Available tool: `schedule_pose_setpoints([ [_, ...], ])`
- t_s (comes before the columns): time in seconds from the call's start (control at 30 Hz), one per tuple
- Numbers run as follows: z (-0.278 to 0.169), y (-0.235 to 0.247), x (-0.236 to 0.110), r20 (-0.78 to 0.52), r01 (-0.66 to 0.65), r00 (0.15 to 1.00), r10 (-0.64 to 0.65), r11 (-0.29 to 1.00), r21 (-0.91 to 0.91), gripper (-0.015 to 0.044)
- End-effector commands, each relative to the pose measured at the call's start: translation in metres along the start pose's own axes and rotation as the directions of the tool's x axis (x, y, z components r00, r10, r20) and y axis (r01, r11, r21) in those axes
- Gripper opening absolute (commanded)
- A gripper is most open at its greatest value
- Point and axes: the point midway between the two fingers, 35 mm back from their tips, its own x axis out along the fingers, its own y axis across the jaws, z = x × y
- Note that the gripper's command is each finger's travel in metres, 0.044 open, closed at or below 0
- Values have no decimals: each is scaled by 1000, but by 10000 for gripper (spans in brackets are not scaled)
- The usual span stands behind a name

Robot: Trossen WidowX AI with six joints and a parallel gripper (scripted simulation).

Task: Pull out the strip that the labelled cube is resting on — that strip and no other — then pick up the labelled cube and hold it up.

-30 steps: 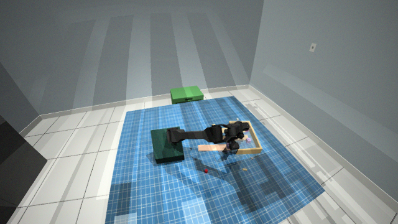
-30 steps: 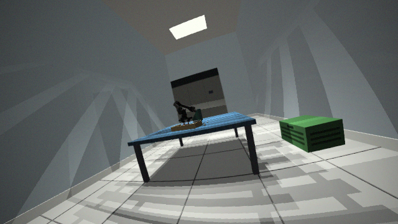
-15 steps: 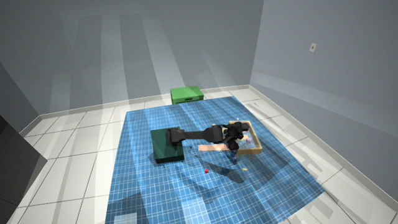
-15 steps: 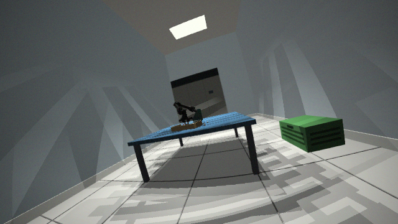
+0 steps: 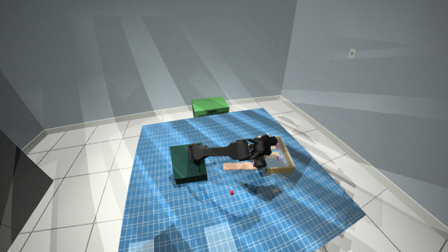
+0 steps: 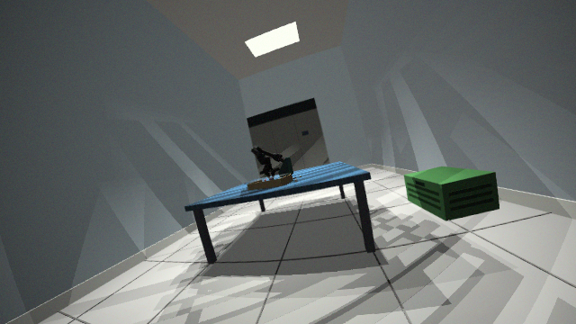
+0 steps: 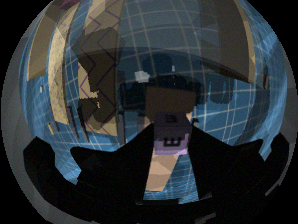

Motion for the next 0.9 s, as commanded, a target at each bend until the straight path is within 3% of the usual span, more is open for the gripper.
schedule_pose_setpoints([
  [0.0, -12, 0, -14, 9, 0, 1000, 0, 1000, 0, 0],
  [0.23, -39, 1, -30, 7, 2, 1000, -2, 1000, -4, 0],
  [0.87, -85, 3, -34, 6, 2, 1000, -2, 1000, -6, 0],
])
